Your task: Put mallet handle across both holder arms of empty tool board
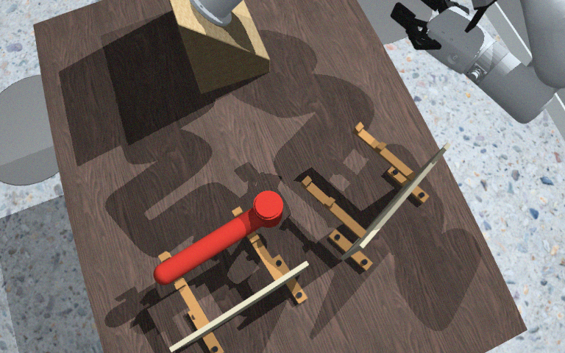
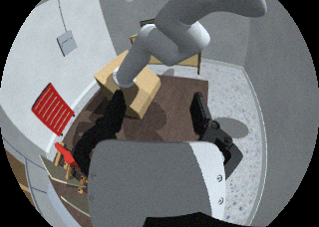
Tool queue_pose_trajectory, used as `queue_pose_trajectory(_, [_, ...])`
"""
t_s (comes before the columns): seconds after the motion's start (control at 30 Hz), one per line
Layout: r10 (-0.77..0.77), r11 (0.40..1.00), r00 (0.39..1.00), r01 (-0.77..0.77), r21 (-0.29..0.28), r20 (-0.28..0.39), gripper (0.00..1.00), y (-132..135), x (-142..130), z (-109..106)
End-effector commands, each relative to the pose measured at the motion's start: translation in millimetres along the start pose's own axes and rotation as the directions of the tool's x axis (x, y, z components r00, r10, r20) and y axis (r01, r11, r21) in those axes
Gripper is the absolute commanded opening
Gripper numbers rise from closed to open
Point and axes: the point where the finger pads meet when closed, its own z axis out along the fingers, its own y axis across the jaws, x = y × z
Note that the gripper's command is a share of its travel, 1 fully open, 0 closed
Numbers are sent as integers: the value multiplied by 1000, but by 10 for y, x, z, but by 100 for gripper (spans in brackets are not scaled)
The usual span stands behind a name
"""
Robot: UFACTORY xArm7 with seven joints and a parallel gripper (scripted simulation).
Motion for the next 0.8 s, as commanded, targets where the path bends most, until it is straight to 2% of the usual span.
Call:
queue_pose_trajectory(0.0, [2,1000,1000,-2,-1,4,100,-4,10,-4])
queue_pose_trajectory(0.6, [1,1000,1000,-1,0,4,100,-7,8,-4])
queue_pose_trajectory(0.77, [-26,999,999,25,20,35,100,-102,-40,-20])
